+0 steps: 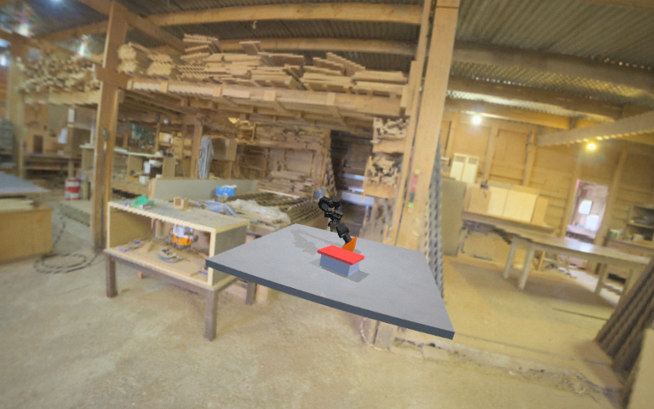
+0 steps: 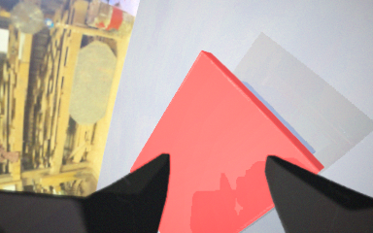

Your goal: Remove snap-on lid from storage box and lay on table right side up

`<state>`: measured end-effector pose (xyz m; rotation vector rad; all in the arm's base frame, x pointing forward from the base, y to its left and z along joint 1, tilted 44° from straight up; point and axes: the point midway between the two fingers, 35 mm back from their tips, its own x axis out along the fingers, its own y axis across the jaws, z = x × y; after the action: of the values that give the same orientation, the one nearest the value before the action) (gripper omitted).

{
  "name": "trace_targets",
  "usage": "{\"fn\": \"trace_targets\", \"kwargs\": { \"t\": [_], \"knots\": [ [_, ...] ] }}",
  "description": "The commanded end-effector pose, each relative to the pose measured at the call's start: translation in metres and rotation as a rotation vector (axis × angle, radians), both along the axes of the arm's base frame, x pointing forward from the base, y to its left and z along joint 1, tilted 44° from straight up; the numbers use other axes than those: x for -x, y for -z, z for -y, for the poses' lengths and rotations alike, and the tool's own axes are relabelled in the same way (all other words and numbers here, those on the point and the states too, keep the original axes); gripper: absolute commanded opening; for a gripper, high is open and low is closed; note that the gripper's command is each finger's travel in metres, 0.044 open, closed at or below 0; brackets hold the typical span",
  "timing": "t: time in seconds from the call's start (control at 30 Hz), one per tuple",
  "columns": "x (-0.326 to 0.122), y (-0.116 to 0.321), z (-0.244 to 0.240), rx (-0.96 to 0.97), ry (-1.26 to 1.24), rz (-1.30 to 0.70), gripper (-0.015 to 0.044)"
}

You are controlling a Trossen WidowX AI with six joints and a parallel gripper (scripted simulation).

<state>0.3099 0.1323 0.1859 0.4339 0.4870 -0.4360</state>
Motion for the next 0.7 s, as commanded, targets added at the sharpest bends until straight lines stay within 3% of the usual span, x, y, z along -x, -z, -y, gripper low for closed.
{"fn": "trace_targets", "kwargs": {
  "t": [0.0,0.47,0.67],
  "knots": [
    [0.013,0.051,-0.041,-0.118,0.206,0.102,0.0235],
    [0.05,0.116,-0.086,-0.291,0.314,0.392,0.0235],
    [0.051,0.117,-0.087,-0.295,0.314,0.399,0.0235]
  ]
}}
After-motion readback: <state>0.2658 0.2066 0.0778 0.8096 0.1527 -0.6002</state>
